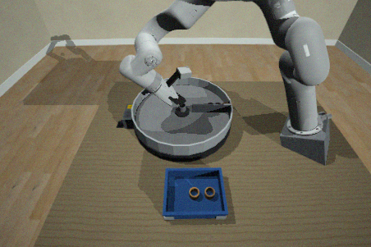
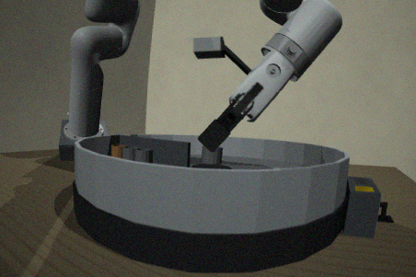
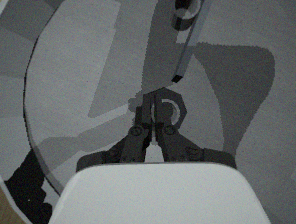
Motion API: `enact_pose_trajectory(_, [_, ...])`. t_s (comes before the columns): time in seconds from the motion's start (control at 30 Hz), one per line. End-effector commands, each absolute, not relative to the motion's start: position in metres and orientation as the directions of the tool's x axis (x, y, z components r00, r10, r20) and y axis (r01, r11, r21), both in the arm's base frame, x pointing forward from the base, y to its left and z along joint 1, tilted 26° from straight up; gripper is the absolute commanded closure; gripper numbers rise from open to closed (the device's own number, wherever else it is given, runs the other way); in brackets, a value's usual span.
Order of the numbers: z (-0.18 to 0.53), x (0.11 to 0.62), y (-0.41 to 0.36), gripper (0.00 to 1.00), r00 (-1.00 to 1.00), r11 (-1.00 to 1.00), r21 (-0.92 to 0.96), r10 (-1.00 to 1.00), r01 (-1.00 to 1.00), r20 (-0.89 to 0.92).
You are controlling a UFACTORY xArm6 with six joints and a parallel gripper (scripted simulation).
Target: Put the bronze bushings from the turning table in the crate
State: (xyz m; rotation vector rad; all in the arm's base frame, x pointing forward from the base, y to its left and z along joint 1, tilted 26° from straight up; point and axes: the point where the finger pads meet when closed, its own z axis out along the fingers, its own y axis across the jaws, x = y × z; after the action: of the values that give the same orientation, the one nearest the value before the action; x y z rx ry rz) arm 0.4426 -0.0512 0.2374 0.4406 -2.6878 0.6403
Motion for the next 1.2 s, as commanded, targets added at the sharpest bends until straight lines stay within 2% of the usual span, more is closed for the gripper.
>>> enact_pose_trajectory(0.0, [0.2389, 0.4434, -0.0509, 1.0, -0.895, 0.85, -0.375, -0.217, -0.37, 0.39])
enact_pose_trajectory(1.17, [0.2339, 0.4457, -0.0522, 1.0, -0.895, 0.85, -0.375, -0.217, -0.37, 0.39])
